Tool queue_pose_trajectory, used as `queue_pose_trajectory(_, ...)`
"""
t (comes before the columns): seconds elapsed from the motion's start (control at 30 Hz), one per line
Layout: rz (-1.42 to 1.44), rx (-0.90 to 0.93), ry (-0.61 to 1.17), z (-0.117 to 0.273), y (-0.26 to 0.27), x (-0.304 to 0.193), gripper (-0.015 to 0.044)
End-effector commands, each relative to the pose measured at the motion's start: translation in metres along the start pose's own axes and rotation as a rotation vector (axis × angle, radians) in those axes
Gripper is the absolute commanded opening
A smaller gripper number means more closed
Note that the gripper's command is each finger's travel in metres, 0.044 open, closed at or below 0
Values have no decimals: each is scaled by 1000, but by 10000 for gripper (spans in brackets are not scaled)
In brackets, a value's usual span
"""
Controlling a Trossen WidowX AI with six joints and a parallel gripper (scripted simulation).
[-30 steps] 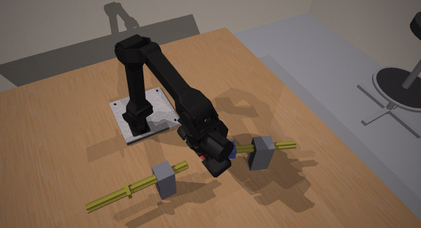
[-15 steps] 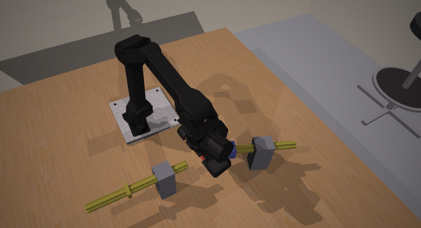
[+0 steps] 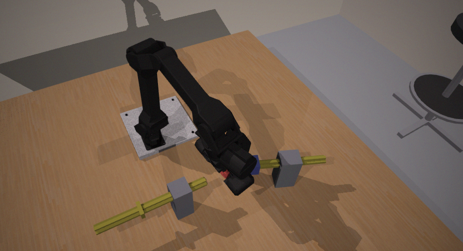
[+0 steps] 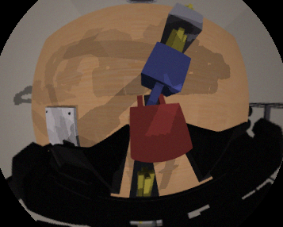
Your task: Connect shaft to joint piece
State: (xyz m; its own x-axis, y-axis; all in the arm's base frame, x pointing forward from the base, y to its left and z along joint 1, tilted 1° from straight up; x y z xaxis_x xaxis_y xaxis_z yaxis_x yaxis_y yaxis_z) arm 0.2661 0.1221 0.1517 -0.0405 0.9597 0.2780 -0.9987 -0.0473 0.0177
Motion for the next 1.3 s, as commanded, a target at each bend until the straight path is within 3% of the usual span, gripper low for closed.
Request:
queue_pose_trajectory(0.0,0,0,1,0,0,0,383)
queue_pose_trajectory(0.1,0,0,1,0,0,0,440)
queue_pose_trajectory(0.47,0,-1,6,0,0,0,440)
queue_pose_trajectory(0.77,1,-39,245,28,3,15,440)
queue_pose_trajectory(1.1,1,-40,242,28,3,16,440)
queue_pose_trajectory(1.27,-131,-93,219,51,2,22,440)
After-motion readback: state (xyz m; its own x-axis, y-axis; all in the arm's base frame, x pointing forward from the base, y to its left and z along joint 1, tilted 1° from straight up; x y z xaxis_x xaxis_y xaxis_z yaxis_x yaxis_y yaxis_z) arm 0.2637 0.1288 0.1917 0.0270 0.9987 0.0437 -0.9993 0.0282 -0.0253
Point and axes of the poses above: the point midway between the two fingers, 35 mm back from their tips, its own z axis back along the fingers, its own y axis across the jaws, x = y × z, the point moved 4 cm from there along z, back along the fingers, and after that the axes turned 7 degrees about -z, right-handed, at the moved point
